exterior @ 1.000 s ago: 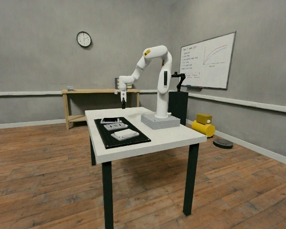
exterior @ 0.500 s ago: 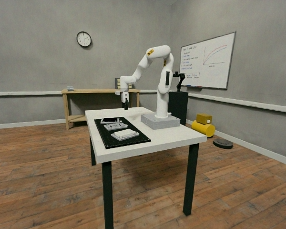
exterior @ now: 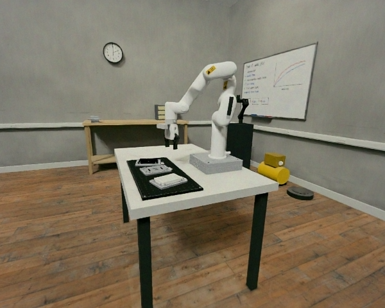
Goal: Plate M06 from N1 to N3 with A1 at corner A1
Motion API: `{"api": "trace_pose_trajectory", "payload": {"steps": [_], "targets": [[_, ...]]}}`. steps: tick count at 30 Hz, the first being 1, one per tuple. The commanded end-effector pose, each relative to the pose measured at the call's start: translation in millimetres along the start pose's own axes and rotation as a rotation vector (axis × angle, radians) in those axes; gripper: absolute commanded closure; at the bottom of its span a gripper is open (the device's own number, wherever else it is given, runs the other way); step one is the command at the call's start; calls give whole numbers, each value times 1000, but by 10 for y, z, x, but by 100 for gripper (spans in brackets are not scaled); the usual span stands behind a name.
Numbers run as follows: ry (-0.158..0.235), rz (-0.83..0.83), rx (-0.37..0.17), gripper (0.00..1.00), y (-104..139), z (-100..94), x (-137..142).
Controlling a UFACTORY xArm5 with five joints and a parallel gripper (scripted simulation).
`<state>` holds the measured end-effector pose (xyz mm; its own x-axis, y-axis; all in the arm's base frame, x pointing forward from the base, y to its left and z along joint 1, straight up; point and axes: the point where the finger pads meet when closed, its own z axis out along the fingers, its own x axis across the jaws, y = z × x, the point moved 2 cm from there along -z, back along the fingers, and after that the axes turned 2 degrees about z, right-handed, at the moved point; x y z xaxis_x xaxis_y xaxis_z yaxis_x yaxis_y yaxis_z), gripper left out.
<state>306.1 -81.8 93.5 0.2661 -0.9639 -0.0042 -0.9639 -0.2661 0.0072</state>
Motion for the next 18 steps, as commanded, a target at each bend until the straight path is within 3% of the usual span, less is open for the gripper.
{"api": "trace_pose_trajectory", "payload": {"steps": [1, 18], "targets": [[-2, -5, 6, 0, -68, -17, -242], [-3, -5, 6, 0, -237, -20, -975]]}}
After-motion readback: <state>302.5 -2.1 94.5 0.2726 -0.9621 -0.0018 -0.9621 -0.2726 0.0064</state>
